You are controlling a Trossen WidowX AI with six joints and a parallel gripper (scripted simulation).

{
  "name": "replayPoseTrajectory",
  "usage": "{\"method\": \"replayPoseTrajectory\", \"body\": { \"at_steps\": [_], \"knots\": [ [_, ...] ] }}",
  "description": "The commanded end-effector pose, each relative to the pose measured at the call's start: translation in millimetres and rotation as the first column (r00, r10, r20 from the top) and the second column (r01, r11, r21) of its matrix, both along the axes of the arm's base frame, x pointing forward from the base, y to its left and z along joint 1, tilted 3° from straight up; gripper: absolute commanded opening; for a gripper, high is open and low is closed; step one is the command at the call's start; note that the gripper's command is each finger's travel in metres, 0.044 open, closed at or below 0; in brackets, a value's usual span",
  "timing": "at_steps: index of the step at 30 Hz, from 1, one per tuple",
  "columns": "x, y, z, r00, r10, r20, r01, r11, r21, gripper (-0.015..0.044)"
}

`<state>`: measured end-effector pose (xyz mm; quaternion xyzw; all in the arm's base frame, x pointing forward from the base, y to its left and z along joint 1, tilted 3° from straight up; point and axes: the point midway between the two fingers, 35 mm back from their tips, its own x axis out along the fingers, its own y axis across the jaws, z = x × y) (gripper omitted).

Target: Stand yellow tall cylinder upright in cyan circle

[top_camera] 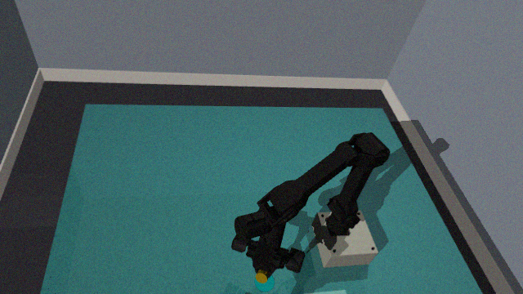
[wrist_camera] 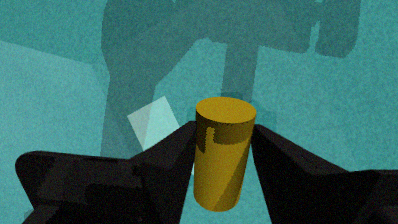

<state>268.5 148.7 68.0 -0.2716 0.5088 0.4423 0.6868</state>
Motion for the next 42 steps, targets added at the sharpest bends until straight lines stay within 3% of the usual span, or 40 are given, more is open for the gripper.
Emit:
{"method": "replayPoseTrajectory", "body": {
  "at_steps": [1, 42],
  "knots": [
    [1.4, -0.1, -1.9, 1.0, -0.013, 0.004, 0.013, 0.999, 0.033, 0.0105],
    [15.0, -2.9, -11.0, 0.993, -0.08, 0.084, 0.05, 0.948, 0.315, 0.0105]
  ]
}}
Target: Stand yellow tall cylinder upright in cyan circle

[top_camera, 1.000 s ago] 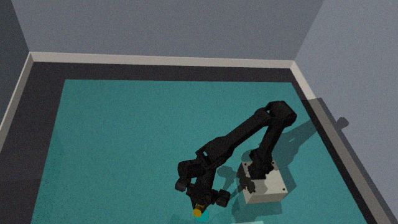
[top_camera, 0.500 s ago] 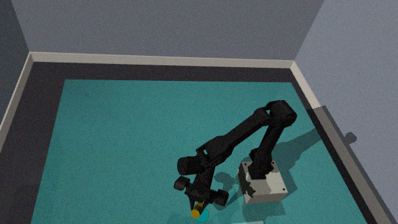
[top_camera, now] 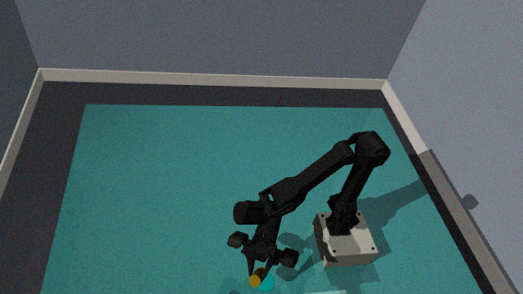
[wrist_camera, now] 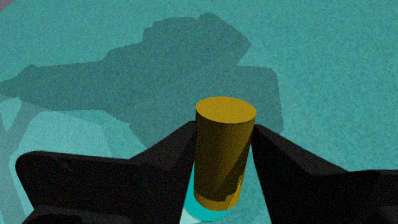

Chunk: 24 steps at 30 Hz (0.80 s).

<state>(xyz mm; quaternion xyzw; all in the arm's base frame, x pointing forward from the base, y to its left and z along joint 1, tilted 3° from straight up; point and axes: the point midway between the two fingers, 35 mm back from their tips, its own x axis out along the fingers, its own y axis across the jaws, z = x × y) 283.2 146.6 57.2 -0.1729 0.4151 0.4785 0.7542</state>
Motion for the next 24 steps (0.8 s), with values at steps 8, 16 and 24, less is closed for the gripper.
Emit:
{"method": "replayPoseTrajectory", "body": {
  "at_steps": [8, 16, 24],
  "knots": [
    [1.6, -2.4, -0.3, 1.0, -0.013, 0.028, 0.011, 0.997, 0.077, 0.0105],
    [2.4, -4.3, 0.1, 0.998, -0.02, 0.052, 0.013, 0.992, 0.127, 0.0105],
    [2.7, -6.5, 0.8, 0.997, -0.026, 0.076, 0.012, 0.984, 0.176, 0.0105]
  ]
}}
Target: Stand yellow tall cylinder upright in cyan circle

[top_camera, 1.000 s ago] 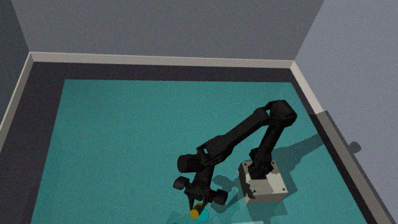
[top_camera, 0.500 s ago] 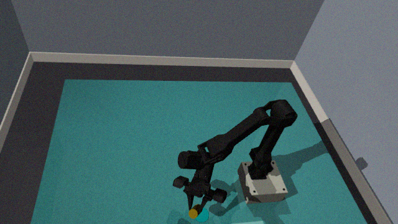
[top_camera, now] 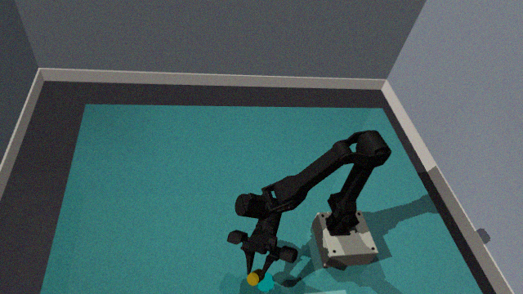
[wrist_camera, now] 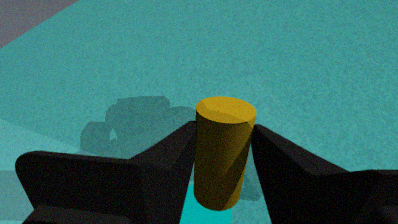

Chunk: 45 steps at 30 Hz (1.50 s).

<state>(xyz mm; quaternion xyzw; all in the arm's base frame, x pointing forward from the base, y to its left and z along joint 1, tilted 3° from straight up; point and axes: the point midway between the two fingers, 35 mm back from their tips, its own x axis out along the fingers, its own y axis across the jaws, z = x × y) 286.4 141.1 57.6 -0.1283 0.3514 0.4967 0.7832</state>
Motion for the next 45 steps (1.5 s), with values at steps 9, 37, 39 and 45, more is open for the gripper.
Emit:
{"method": "replayPoseTrajectory", "body": {
  "at_steps": [9, 37, 39, 45],
  "knots": [
    [-0.9, -3.9, 1.8, 0.999, -0.007, 0.038, 0.004, 0.997, 0.077, 0.0105],
    [-7.5, -14.0, 8.6, 0.99, -0.014, 0.141, -0.019, 0.974, 0.228, 0.0105],
    [-8.3, -14.8, 9.2, 0.989, -0.014, 0.149, -0.022, 0.971, 0.237, 0.0105],
    [-11.0, -17.1, 11.1, 0.985, -0.015, 0.173, -0.032, 0.964, 0.265, 0.0105]
  ]
}}
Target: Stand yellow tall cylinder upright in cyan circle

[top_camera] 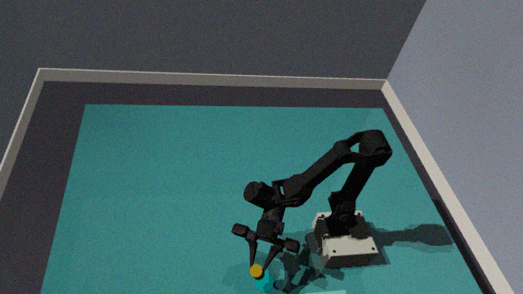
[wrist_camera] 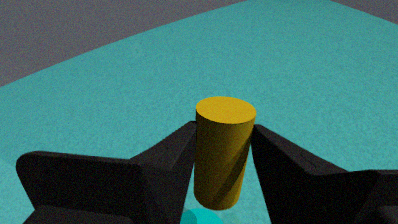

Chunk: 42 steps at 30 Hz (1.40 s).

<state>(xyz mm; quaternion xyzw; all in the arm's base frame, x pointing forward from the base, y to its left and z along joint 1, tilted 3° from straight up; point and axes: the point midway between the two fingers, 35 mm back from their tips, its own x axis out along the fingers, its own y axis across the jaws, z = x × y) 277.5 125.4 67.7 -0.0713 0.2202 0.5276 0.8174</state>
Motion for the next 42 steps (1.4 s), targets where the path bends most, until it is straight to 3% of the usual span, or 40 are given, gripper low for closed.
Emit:
{"method": "replayPoseTrajectory", "body": {
  "at_steps": [1, 42],
  "knots": [
    [-2.6, -1.8, 1.4, 1.0, 0.002, 0.014, -0.002, 1.0, 0.024, 0.0105],
    [-31.8, -17.2, 16.4, 0.98, 0.029, 0.197, -0.067, 0.98, 0.188, 0.0105]
  ]
}}
